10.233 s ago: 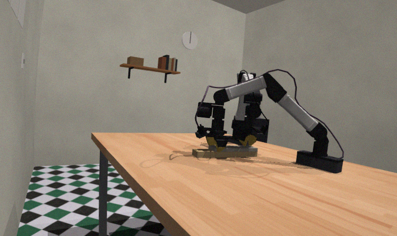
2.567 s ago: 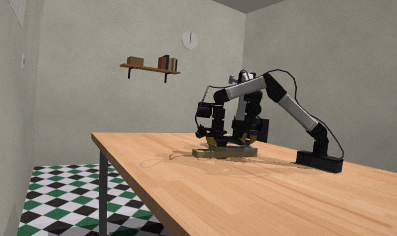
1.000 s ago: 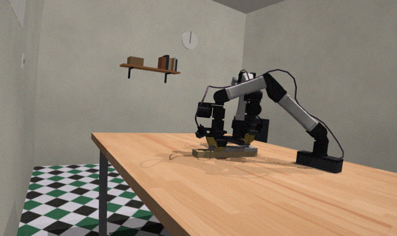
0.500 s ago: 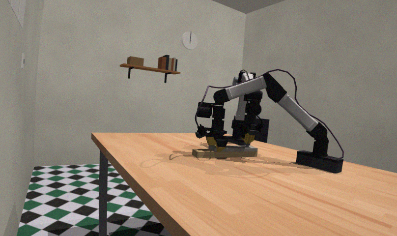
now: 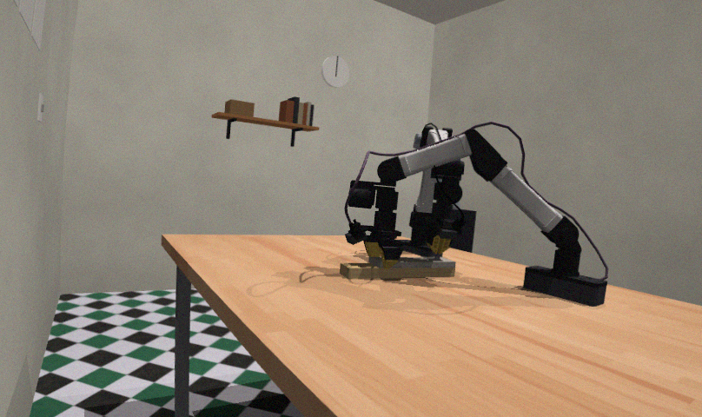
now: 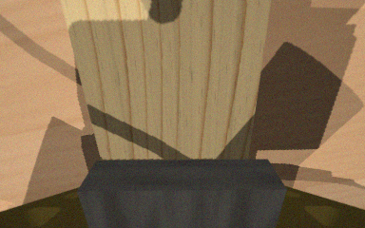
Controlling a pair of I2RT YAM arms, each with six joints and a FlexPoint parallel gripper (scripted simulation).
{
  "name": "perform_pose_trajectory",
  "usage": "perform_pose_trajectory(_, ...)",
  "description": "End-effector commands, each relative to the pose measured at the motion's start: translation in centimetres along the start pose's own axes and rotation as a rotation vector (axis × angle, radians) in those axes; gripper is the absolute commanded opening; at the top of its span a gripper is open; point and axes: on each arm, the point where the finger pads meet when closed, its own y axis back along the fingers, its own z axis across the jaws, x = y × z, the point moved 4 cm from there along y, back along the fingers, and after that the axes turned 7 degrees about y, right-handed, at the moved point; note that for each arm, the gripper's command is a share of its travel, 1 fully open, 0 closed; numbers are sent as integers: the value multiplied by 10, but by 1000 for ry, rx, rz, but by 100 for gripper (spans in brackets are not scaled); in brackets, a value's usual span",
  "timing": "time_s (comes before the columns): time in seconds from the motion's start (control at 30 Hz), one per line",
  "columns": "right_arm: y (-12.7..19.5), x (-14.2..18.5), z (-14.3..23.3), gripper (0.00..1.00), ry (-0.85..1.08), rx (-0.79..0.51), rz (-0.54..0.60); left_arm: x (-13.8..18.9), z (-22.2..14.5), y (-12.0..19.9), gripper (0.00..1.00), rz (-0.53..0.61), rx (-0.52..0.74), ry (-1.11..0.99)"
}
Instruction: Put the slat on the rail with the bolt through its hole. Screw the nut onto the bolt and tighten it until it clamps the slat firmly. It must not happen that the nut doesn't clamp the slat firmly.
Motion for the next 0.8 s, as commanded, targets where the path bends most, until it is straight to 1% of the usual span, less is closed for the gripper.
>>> perform_pose_trajectory(0.0, 5, -2, 0, 11, 3, 3, -17, -3, -1, 7, 67, -16, 11, -5)
perform_pose_trajectory(0.77, 5, -2, 0, 11, 3, 3, -18, -3, -1, 7, 67, -16, 11, -5)
